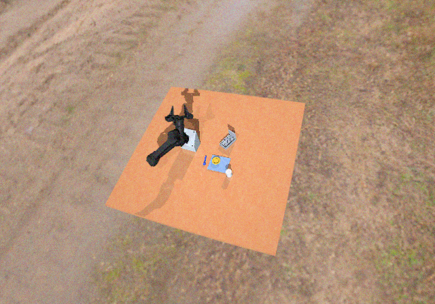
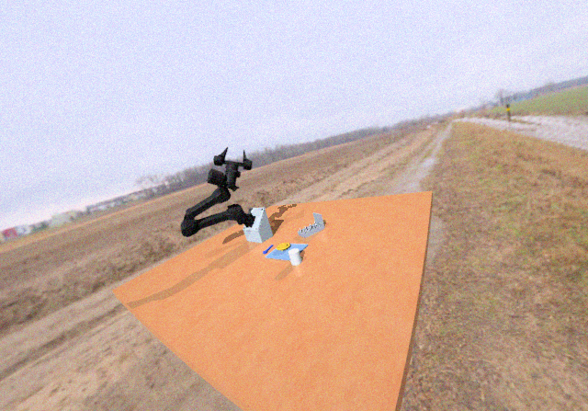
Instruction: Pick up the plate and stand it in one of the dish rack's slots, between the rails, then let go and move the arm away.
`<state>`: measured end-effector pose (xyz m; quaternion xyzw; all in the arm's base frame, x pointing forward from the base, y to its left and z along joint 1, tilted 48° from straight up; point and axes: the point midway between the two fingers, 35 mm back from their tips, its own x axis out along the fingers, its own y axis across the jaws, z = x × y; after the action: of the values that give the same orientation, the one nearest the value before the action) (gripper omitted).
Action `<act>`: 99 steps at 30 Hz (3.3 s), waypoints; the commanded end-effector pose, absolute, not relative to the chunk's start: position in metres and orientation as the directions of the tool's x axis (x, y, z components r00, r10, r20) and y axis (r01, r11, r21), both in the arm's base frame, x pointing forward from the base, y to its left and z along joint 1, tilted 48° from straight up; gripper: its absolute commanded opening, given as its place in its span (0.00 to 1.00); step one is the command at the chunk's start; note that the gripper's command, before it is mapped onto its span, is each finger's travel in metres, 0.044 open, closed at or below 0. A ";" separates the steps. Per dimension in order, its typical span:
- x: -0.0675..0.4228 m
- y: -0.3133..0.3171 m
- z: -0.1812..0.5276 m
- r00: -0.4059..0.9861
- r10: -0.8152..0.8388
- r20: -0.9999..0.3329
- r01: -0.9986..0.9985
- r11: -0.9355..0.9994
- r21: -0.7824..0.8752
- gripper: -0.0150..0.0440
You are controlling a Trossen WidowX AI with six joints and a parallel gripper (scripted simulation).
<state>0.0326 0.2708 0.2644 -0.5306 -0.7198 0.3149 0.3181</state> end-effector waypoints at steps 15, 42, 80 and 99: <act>0.114 0.292 0.227 0.102 0.990 -0.102 0.130 -0.115 -0.985 0.93; 0.218 0.259 0.149 0.476 0.718 -0.509 -0.580 -0.179 -0.795 0.93; 0.289 0.115 0.054 0.476 -0.111 -0.873 -0.727 0.509 -0.461 0.93; 0.287 0.029 0.041 0.249 -0.541 -0.803 -0.395 0.700 -0.594 0.93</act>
<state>0.2865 0.0444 0.0395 -0.3932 0.5943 0.0025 0.7015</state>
